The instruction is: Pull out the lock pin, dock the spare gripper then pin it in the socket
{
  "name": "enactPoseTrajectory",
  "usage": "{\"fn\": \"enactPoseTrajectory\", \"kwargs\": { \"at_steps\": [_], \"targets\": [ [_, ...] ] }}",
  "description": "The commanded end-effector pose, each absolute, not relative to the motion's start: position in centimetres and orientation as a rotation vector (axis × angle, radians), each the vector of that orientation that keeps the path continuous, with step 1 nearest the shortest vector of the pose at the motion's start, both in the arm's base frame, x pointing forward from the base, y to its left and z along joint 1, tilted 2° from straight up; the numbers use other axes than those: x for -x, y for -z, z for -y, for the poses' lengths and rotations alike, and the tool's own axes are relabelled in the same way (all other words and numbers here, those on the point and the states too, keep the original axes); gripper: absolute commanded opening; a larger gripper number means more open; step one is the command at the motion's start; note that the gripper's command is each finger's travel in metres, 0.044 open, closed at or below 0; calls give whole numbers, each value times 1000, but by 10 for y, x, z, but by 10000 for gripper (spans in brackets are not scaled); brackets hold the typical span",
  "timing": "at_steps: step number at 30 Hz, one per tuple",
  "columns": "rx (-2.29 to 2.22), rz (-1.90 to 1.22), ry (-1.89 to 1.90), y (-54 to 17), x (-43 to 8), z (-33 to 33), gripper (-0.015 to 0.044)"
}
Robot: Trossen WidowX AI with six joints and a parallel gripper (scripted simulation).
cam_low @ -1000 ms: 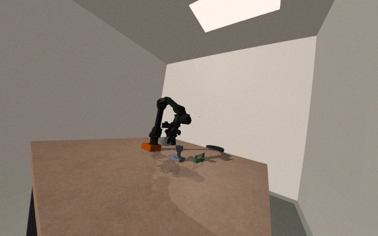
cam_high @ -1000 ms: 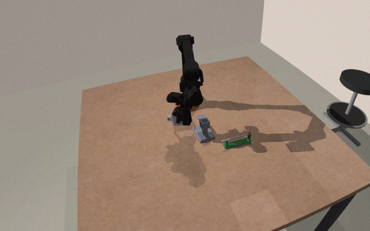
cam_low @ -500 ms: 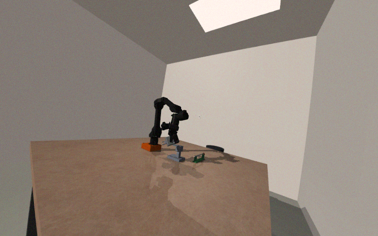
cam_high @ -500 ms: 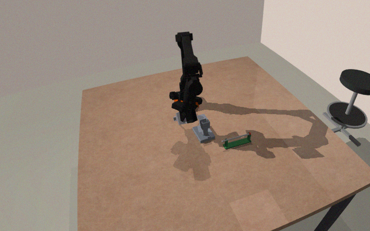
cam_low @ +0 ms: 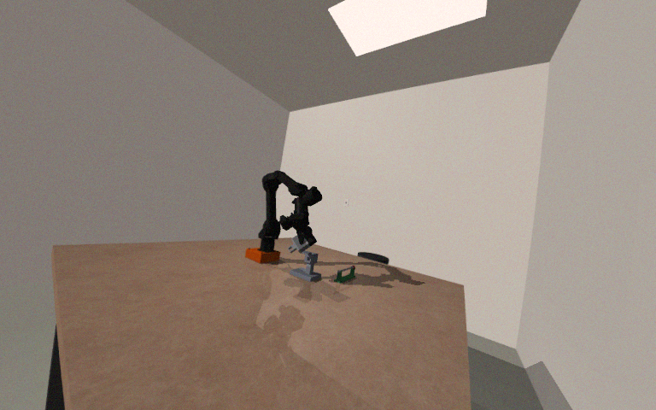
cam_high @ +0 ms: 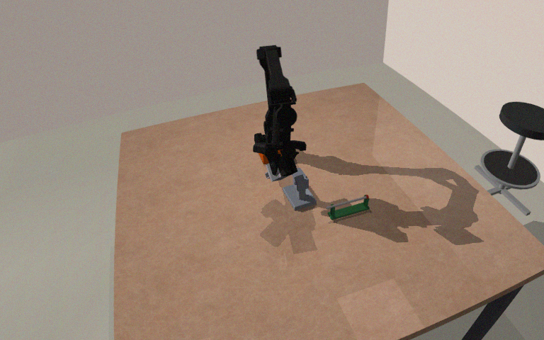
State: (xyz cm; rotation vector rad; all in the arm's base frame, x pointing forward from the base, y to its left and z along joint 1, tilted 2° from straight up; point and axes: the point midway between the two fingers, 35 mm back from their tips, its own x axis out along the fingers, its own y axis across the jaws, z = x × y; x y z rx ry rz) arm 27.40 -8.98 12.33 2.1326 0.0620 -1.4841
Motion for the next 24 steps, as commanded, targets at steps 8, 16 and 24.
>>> {"fn": "enactPoseTrajectory", "kwargs": {
  "at_steps": [8,16,24],
  "targets": [
    [-2420,29,1299,-138,-278,73,0],
    [-2613,60,1165,-145,-278,61,0],
    [-2799,64,1021,-153,-276,48,0]
  ]
}}
